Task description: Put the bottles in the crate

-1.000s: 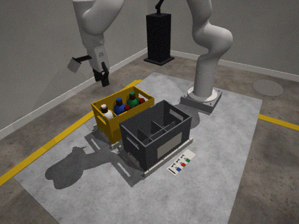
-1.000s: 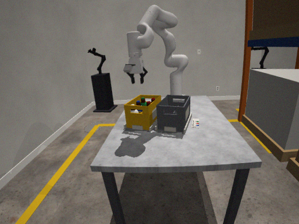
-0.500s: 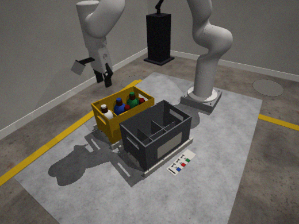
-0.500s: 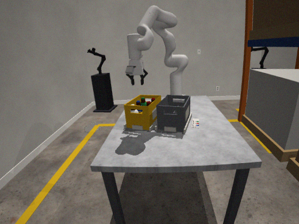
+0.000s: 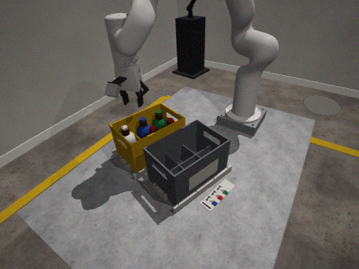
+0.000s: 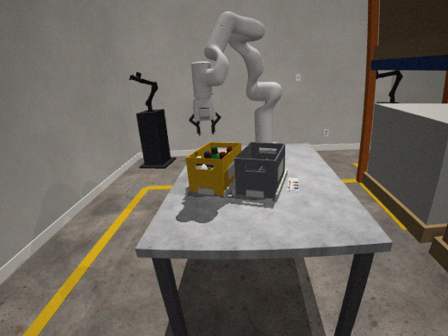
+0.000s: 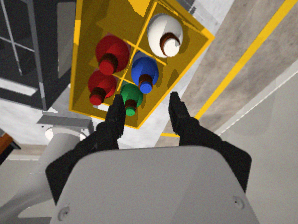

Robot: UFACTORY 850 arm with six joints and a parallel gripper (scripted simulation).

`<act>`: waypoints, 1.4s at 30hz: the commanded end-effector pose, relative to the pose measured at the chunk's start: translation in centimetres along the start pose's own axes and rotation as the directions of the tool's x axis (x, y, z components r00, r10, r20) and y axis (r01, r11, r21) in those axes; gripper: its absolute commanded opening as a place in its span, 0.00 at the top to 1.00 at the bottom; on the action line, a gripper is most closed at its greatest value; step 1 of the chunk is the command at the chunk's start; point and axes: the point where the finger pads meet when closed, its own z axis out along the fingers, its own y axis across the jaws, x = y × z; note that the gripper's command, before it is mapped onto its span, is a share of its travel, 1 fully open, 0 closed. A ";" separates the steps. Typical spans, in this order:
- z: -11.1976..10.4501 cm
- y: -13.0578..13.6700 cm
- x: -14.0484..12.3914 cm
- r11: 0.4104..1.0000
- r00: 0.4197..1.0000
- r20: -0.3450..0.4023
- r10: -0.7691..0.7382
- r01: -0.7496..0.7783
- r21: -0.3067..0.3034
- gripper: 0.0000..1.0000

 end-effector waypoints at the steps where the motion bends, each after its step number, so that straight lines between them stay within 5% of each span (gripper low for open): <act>1: 1.4 0.0 -1.6 0.988 0.988 -0.013 -0.154 0.154 0.003 0.35; 8: 3.8 0.0 -4.2 0.971 0.971 -0.013 -0.238 0.238 0.002 0.35; 42: 6.7 -0.1 -4.3 0.971 0.971 -0.013 -0.238 0.238 0.002 0.35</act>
